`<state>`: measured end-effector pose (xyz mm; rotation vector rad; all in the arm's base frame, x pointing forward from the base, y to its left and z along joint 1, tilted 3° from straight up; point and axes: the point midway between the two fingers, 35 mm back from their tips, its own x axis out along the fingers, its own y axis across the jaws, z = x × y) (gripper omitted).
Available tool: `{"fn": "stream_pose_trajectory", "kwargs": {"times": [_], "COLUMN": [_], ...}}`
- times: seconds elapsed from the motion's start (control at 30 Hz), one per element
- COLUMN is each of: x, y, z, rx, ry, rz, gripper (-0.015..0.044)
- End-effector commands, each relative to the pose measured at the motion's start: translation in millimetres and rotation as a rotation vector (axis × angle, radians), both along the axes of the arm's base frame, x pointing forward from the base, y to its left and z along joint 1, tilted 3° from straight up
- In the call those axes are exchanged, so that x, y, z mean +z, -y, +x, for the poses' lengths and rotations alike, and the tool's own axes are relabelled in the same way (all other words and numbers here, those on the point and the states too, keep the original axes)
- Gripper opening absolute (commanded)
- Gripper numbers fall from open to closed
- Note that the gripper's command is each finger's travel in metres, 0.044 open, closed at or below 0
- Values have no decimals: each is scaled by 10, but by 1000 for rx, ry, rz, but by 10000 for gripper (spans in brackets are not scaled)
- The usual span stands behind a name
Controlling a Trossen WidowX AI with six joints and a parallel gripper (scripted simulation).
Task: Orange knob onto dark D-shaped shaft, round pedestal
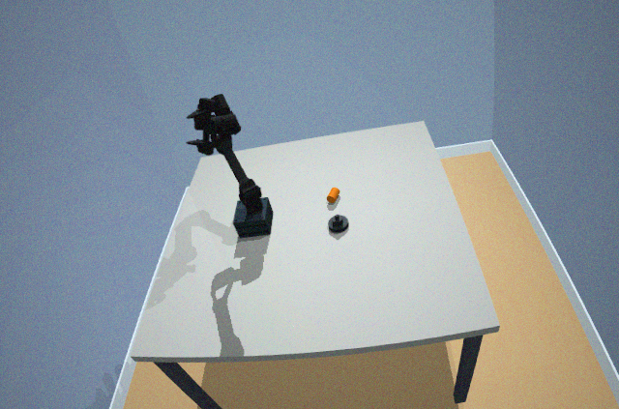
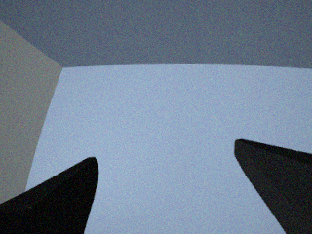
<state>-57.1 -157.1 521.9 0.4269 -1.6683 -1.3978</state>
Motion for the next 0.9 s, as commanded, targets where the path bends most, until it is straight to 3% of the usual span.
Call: {"fn": "stream_pose_trajectory", "kwargs": {"times": [0.0, 0.1, 0.2, 0.43, 0.63, 0.87], "x": [-3, -54, -216, -706, -1321, -2298], "y": [16, 243, 608, 927, 740, 138], "z": [16, 267, 839, 2115, 3214, 4083], "rx": [4, 64, 191, 456, 690, 893], "ry": [-7, -119, -361, -895, -1405, -2032], "rz": [7, 100, 264, 468, 517, 496], "gripper": [426, 440, 440, 440, 440, 440]}}
